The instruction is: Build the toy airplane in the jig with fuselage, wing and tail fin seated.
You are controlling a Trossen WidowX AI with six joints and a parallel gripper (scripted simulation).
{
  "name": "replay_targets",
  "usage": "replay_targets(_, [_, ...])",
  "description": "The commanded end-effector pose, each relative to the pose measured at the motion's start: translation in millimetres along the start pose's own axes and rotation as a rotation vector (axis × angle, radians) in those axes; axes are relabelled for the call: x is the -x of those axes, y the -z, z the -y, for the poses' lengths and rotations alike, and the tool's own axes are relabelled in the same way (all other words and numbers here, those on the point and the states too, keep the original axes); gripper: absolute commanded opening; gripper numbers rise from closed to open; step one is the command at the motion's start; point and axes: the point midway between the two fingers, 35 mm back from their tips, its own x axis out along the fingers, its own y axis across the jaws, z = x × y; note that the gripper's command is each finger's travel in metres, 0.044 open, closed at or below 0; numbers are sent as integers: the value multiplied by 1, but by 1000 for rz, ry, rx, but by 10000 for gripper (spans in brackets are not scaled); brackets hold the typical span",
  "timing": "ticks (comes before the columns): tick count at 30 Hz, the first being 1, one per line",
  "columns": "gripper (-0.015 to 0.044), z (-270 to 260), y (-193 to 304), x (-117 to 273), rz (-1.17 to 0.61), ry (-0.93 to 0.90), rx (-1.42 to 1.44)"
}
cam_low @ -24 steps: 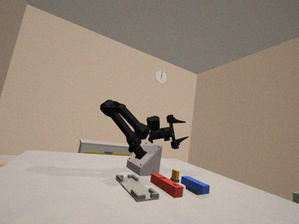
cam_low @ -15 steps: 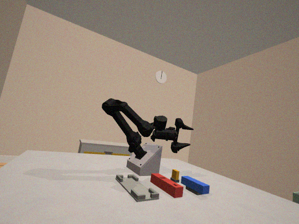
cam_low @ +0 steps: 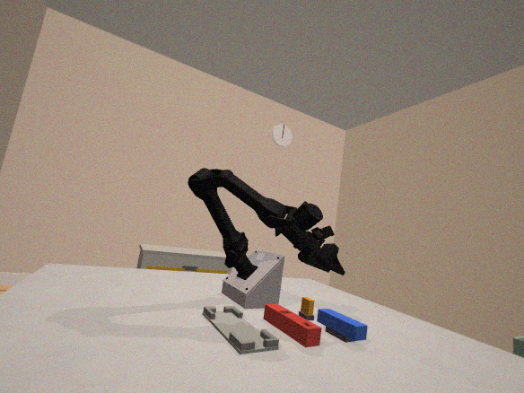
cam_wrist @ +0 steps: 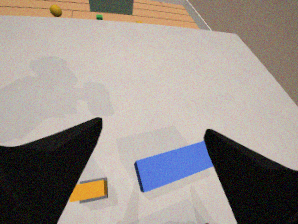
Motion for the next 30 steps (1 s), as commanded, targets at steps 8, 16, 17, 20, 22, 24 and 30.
replay_targets(8, [440, 47, 80, 67, -826, 360, -1019])
replay_targets(16, [440, 56, 86, 84, -891, 505, -1146])
replay_targets(17, [440, 56, 86, 84, -891, 505, -1146])
replay_targets(20, [440, 56, 86, 84, -891, 505, -1146])
replay_targets(22, [440, 56, 86, 84, -891, 505, -1146])
replay_targets(24, [440, 56, 86, 84, -891, 505, -1146])
replay_targets(30, [440, 56, 93, 78, -891, 505, -1146])
